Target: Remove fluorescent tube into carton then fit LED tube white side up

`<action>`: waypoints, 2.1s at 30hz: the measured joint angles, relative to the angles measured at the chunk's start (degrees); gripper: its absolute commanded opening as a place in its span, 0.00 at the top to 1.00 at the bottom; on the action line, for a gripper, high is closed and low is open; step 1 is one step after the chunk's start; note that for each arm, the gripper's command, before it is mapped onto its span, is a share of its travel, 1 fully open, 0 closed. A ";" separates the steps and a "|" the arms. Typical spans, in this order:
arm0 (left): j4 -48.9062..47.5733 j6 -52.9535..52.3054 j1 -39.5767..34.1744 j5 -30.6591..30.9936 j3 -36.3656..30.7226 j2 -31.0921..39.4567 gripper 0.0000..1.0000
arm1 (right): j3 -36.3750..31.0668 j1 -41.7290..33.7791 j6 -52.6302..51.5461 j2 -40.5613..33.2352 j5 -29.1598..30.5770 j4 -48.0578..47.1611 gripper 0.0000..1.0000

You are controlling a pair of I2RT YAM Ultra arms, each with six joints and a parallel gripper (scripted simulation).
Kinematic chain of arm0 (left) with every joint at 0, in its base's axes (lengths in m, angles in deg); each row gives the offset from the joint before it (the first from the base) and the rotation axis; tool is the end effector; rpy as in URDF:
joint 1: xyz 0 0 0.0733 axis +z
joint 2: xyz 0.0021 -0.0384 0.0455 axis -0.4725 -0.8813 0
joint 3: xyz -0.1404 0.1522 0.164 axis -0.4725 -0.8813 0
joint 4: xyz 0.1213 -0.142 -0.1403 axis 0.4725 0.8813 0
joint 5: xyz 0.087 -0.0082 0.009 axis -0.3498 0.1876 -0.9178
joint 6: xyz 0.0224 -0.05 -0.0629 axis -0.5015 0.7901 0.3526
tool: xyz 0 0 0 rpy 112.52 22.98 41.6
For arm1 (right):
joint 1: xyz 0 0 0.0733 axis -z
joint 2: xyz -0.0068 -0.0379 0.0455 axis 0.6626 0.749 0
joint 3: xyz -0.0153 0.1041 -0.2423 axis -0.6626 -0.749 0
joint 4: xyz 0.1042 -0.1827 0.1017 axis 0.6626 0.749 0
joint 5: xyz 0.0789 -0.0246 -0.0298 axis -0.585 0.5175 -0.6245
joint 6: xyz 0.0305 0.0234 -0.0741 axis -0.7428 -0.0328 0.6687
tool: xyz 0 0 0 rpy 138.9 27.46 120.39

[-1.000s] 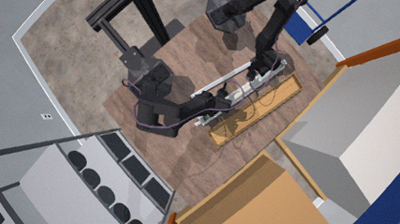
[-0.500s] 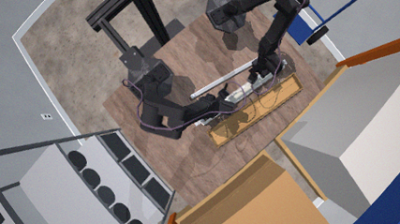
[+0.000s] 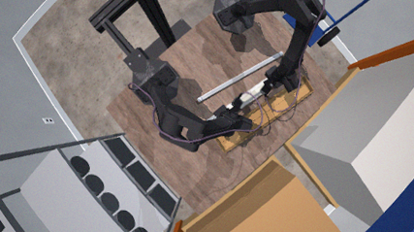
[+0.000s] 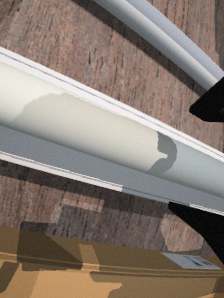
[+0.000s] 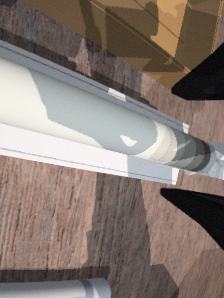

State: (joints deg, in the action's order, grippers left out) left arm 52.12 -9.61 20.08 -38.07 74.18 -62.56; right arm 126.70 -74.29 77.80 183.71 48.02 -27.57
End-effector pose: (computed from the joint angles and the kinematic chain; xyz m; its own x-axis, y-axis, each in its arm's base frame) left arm 0.3350 -0.0331 0.1380 -0.0016 0.9905 0.1375 0.8908 -0.0611 0.4503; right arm 0.2899 0.1627 0.1053 -0.0167 -0.9864 0.1637 -0.9581 -0.0311 -0.2849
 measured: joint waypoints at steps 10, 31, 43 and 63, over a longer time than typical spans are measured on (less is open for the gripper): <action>17.68 1.27 0.87 1.22 16.41 -8.96 0.51 | 14.14 3.98 1.20 8.11 -5.75 13.64 0.51; 44.41 3.10 1.81 3.06 39.82 -20.79 0.51 | 34.40 8.81 3.21 18.38 -14.45 34.62 0.51; 42.03 2.91 2.27 3.10 37.81 -21.05 0.51 | 31.78 9.03 3.28 18.86 -14.60 31.89 0.51; 34.58 2.16 2.78 3.10 33.11 -23.47 0.51 | 26.53 9.33 3.50 20.55 -14.60 24.76 0.51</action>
State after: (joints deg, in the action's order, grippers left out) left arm 86.70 -7.45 22.85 -34.96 107.29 -86.04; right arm 153.23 -64.96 81.29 204.26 33.42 -2.81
